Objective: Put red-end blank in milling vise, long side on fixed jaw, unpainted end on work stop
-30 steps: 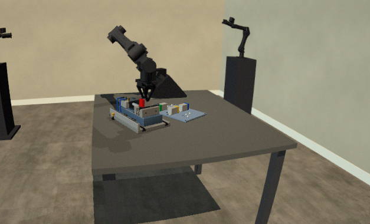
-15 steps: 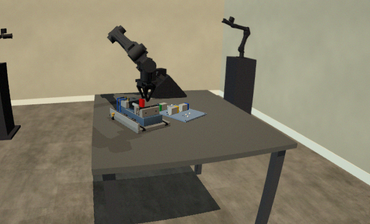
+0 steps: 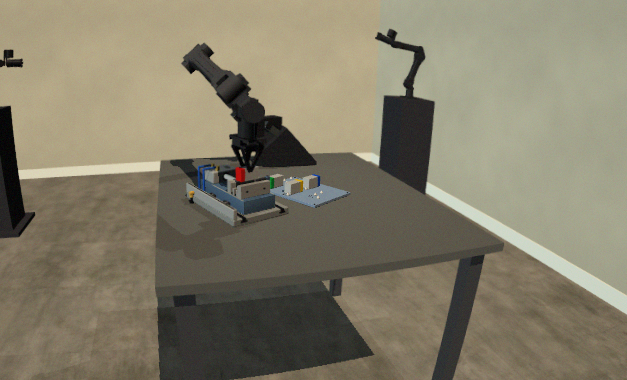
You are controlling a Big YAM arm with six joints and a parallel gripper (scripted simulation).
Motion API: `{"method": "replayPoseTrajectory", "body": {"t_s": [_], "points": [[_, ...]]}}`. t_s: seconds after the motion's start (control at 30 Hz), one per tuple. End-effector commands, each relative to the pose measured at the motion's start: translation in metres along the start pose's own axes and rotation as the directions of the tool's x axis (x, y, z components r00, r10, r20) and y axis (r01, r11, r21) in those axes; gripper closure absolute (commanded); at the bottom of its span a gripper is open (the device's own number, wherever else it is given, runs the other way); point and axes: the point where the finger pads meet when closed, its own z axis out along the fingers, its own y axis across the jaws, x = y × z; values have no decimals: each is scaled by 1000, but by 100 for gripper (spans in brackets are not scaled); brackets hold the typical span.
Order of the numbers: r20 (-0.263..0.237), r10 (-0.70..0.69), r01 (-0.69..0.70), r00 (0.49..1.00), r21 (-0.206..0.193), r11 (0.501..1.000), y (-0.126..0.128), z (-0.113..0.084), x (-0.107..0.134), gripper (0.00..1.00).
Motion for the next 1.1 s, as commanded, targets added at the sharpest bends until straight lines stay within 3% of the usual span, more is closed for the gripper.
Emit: {"method": "replayPoseTrajectory", "body": {"t_s": [0.0, 1.07], "points": [[-9, 18, -18, 1000, 20, 1000, -3, -4, 9, 100], [-6, 11, -11, 1000, 13, 1000, -2, 0, 5, 100]]}}
